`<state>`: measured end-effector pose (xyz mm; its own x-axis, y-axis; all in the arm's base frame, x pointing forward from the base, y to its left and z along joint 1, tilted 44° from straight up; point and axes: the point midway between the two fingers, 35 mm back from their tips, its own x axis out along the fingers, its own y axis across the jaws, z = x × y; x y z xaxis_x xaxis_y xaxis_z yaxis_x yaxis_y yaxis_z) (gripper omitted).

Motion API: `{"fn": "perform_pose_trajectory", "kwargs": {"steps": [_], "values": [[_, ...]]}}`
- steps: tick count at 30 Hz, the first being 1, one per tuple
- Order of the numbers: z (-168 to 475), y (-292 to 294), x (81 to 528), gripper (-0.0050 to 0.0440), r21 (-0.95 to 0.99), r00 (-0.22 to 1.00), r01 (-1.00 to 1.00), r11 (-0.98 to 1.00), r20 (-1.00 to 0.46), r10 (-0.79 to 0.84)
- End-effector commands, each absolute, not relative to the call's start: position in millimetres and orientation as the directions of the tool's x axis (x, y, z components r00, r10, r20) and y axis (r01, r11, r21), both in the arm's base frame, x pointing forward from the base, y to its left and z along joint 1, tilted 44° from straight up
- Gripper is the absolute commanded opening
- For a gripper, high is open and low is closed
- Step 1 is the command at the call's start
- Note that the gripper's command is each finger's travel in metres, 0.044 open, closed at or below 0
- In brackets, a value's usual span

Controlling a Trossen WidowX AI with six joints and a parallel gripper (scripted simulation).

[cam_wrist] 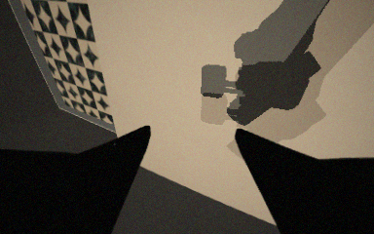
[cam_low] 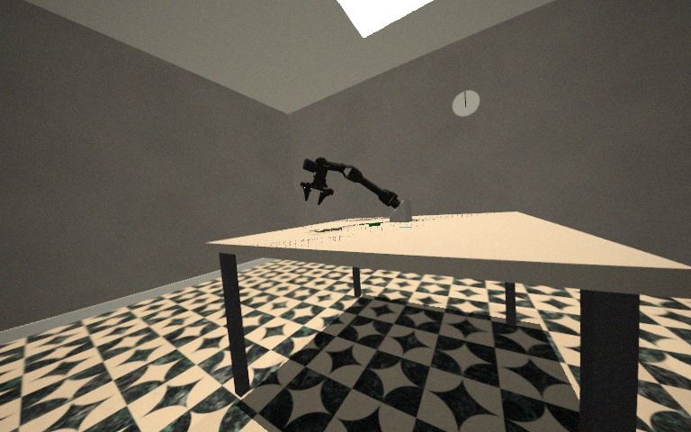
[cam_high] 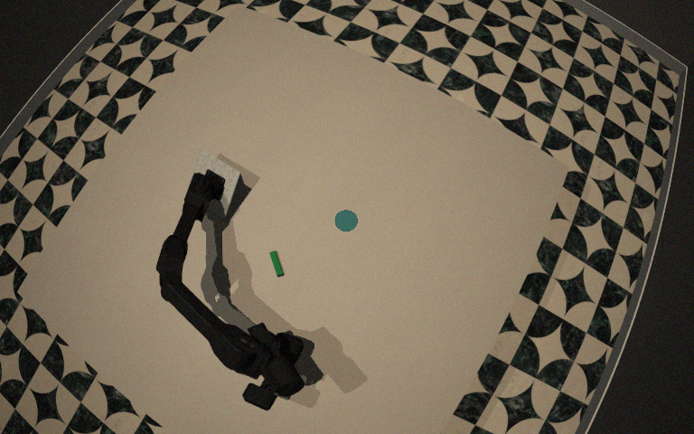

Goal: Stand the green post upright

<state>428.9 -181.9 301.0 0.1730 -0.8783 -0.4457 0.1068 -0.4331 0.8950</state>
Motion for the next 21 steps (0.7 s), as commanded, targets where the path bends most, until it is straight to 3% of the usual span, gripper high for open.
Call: {"fn": "perform_pose_trajectory", "kwargs": {"steps": [1,17,21], "values": [[301,-182,429,0.04,0.895,0.173,0.107,-0.433,-0.446,-0.878],[301,-182,429,0.04,0.895,0.173,0.107,-0.433,-0.446,-0.878],[278,-165,426,0.0304,0.852,0.178,0.318,-0.415,-0.484,-0.857]]}}
